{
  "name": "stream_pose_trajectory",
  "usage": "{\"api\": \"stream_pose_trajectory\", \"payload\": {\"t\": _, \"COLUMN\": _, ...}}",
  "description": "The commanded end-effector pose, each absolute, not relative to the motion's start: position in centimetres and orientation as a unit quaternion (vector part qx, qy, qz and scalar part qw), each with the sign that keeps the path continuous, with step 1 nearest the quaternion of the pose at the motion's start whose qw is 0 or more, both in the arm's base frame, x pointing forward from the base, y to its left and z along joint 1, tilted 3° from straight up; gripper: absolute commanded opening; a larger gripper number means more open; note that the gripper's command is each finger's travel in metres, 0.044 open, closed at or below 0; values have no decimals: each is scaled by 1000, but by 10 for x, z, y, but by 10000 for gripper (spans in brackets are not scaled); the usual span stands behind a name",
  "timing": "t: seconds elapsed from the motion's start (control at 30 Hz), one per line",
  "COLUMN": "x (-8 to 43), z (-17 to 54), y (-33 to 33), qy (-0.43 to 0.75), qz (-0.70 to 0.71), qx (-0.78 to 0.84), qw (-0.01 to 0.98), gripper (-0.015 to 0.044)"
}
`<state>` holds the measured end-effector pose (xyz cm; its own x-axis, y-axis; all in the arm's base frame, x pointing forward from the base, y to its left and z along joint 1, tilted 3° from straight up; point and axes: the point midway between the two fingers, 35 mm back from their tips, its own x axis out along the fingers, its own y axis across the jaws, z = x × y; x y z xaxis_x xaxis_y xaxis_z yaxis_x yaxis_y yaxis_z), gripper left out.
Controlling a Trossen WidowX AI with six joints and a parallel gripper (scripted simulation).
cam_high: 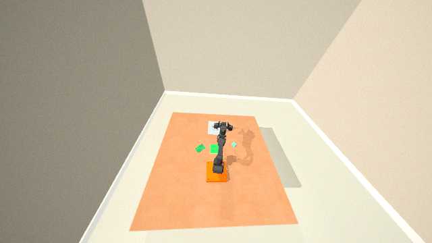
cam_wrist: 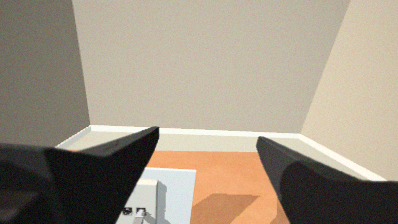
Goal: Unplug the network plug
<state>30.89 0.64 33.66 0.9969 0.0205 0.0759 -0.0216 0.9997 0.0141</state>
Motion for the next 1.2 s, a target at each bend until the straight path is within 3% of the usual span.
{"api": "stream_pose_trajectory", "payload": {"t": 0.0, "x": 309, "z": 336, "y": 7, "qy": -38, "qz": 10, "qx": 5, "qw": 999, "gripper": 374}}
{"api": "stream_pose_trajectory", "payload": {"t": 0.3, "x": 326, "z": 301, "y": 28, "qy": -35, "qz": -9, "qx": -126, "qw": 991, "gripper": 156}}
{"api": "stream_pose_trajectory", "payload": {"t": 1.17, "x": 300, "z": 192, "y": 90, "qy": 7, "qz": -58, "qx": -514, "qw": 856, "gripper": 156}}
